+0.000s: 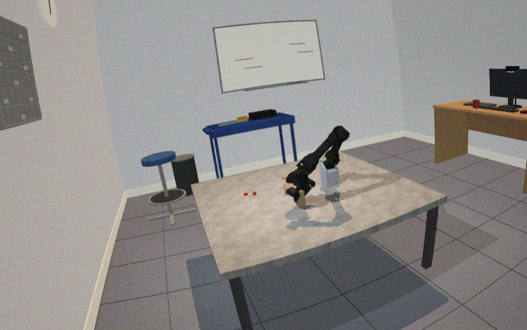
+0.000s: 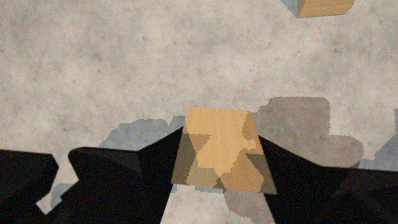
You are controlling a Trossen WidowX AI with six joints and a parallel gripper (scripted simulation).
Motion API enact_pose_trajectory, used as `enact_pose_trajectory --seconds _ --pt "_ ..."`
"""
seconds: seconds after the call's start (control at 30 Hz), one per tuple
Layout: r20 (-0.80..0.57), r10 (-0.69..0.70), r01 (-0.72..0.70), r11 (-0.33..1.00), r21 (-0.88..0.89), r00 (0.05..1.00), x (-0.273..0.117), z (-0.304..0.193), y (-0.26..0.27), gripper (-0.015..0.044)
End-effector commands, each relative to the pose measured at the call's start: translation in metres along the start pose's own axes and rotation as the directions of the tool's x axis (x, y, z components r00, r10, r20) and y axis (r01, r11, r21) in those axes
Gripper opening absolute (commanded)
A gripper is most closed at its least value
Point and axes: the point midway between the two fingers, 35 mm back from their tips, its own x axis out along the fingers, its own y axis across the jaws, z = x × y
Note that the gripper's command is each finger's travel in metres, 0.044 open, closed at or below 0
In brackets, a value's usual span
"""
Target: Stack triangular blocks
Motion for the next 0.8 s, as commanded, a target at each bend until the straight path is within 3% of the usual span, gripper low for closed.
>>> enact_pose_trajectory --seconds 0.0,0.6,0.63,0.77 --pt "0.112 0.005 -0.005 1.000 0.005 0.994 -0.005 -0.007 0.001 0.0000" --pt "0.545 0.002 -0.007 1.000 0.007 0.839 -0.010 -0.039 0.001 0.0000" --pt "0.470 -0.006 0.003 1.000 0.008 0.883 -0.009 -0.033 -0.001 0.0026" --pt "0.470 -0.006 0.003 1.000 0.008 0.883 -0.009 -0.033 -0.001 0.0131"
